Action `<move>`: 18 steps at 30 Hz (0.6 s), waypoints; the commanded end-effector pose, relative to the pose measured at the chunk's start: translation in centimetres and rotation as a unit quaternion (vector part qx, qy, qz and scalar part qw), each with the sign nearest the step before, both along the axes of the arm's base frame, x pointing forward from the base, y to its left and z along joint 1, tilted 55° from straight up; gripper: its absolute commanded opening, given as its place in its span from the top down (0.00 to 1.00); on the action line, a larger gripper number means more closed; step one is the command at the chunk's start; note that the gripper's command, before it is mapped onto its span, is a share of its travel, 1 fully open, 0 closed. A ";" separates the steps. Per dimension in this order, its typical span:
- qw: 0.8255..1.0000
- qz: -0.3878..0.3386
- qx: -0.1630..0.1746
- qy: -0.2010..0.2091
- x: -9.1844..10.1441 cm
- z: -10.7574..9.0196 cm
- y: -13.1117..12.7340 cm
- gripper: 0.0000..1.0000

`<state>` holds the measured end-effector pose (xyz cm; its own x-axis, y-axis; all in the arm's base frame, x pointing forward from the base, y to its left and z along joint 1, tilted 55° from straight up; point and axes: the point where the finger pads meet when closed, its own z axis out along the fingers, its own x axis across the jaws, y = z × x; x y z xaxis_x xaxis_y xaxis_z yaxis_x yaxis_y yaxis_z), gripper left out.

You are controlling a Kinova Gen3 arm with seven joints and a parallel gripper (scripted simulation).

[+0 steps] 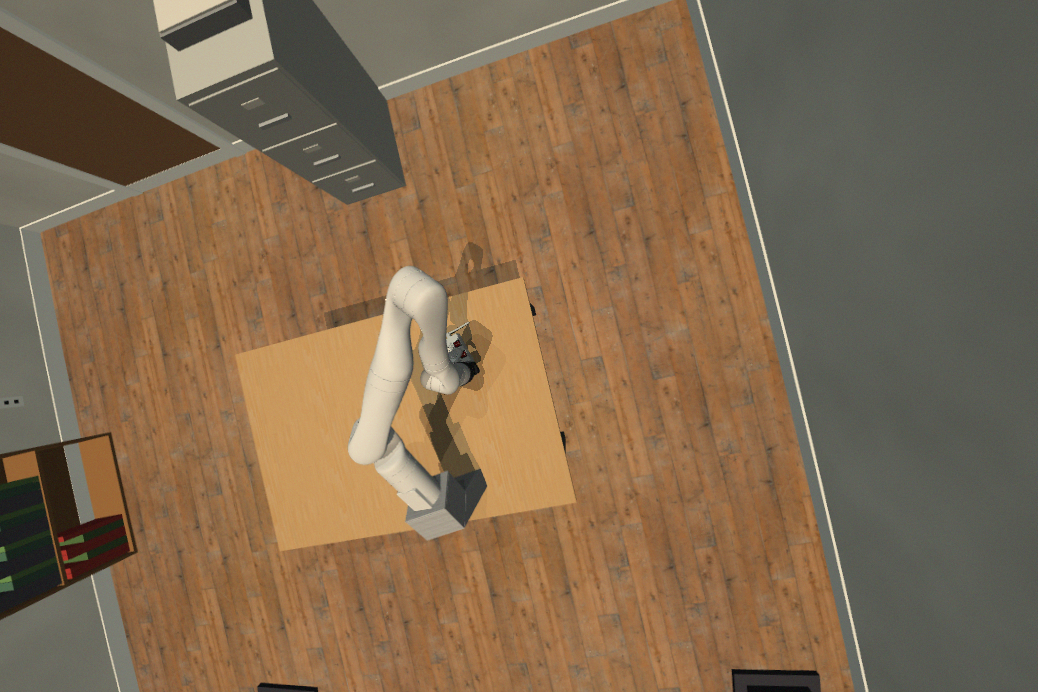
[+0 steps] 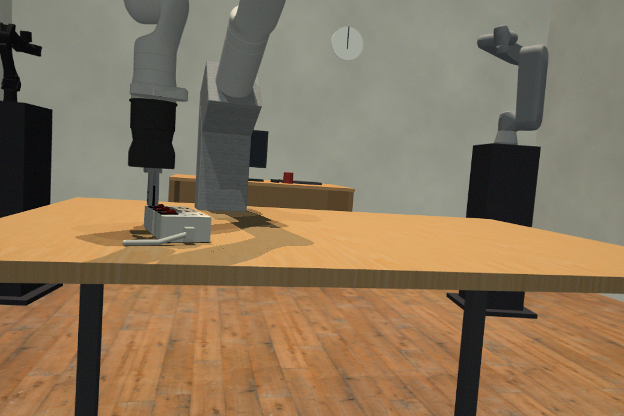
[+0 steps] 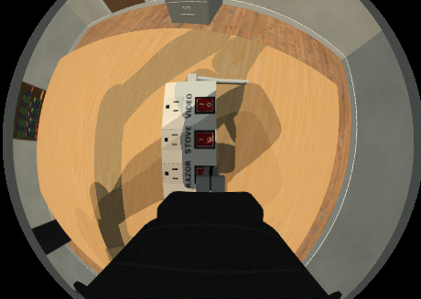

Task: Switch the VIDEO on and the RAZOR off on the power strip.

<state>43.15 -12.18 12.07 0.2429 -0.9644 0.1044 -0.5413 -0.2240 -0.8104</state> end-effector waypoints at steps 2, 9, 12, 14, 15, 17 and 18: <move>1.000 0.000 -0.002 -0.001 0.0 0.1 -0.1 1.00; 1.000 0.008 -0.007 0.003 -1.3 0.9 -0.3 1.00; 1.000 0.011 -0.006 0.005 -1.9 1.4 -0.4 1.00; 1.000 0.012 -0.005 0.006 -2.1 1.5 -0.4 1.00; 1.000 0.012 -0.005 0.006 -2.1 1.5 -0.4 1.00; 1.000 0.012 -0.003 0.007 -2.4 1.8 -0.5 1.00; 1.000 0.012 -0.002 0.007 -2.5 1.9 -0.6 1.00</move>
